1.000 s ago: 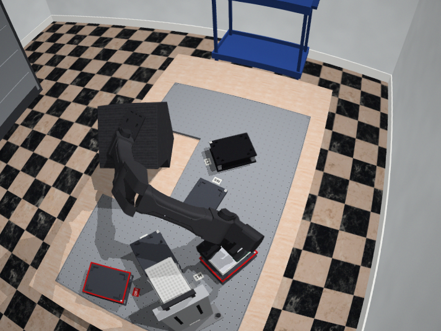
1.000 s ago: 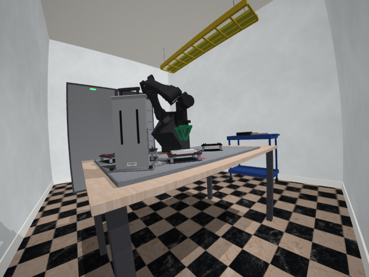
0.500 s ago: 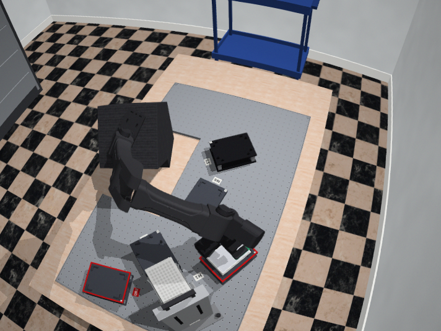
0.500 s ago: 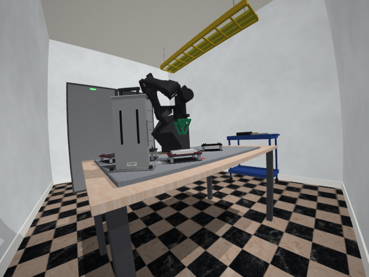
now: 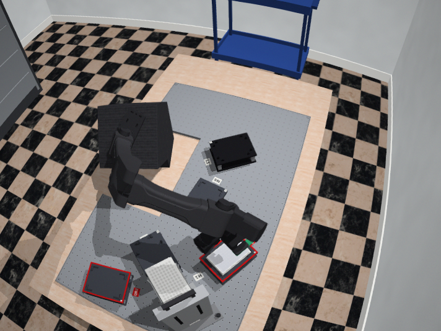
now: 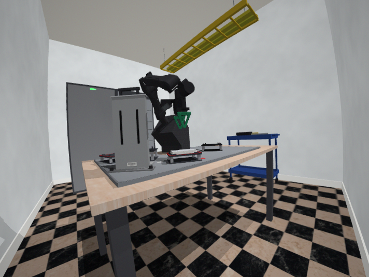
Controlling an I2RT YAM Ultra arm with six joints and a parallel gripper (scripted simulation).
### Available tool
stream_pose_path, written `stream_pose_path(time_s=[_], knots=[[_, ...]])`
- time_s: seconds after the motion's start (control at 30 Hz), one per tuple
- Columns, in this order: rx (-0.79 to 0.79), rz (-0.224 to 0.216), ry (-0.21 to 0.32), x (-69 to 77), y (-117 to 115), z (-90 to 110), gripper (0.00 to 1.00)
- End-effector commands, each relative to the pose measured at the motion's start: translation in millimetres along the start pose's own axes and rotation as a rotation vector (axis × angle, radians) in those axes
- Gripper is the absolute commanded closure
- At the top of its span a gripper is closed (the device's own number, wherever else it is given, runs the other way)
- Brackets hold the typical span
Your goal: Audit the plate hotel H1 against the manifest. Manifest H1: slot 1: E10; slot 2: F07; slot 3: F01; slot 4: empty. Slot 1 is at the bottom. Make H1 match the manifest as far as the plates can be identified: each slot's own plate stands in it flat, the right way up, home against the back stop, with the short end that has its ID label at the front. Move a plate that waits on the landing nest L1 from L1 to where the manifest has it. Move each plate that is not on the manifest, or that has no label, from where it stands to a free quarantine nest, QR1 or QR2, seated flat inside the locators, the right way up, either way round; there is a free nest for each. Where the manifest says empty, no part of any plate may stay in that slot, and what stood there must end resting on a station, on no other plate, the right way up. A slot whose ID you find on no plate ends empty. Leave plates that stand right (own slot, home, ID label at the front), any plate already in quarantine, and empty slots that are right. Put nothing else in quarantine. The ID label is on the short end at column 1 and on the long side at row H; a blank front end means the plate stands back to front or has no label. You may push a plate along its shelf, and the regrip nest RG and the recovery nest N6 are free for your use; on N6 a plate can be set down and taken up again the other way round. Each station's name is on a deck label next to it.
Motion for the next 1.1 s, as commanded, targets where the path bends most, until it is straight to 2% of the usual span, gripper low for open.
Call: stream_pose_path(time_s=[0.0, 0.13, 0.43, 0.63, 0.7, 0.8, 0.93, 0.97, 1.07], knots=[[-0.015, -0.034, -0.001, 33.9, 5.9, -6.2, 0.0], [-0.015, -0.034, -0.001, 39.1, 5.7, -6.3, 0.0], [-0.011, -0.03, -0.001, 61.3, 4.3, -4.9, 0.0], [0.01, -0.009, -0.008, 67.8, 1.5, 3.9, 0.0], [0.01, -0.009, -0.008, 67.8, 1.5, 3.9, 0.0], [0.01, -0.009, -0.008, 75.7, 1.4, 3.8, 0.0], [0.01, -0.009, -0.008, 75.6, 1.3, 3.8, 0.0], [0.046, -0.013, -0.02, 78.6, -7.9, -4.3, 0.0], [0.086, -0.053, -0.043, 78.3, -12.1, -8.7, 0.0]])
Point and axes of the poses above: the point where the finger pads meet when closed, its own x axis back along the fingers, its own y axis across the jaws, z = x × y, the point moved 4 cm from there along x, back along the fingers, and after that the axes turned 1 degree about x, right-handed, at the moved point
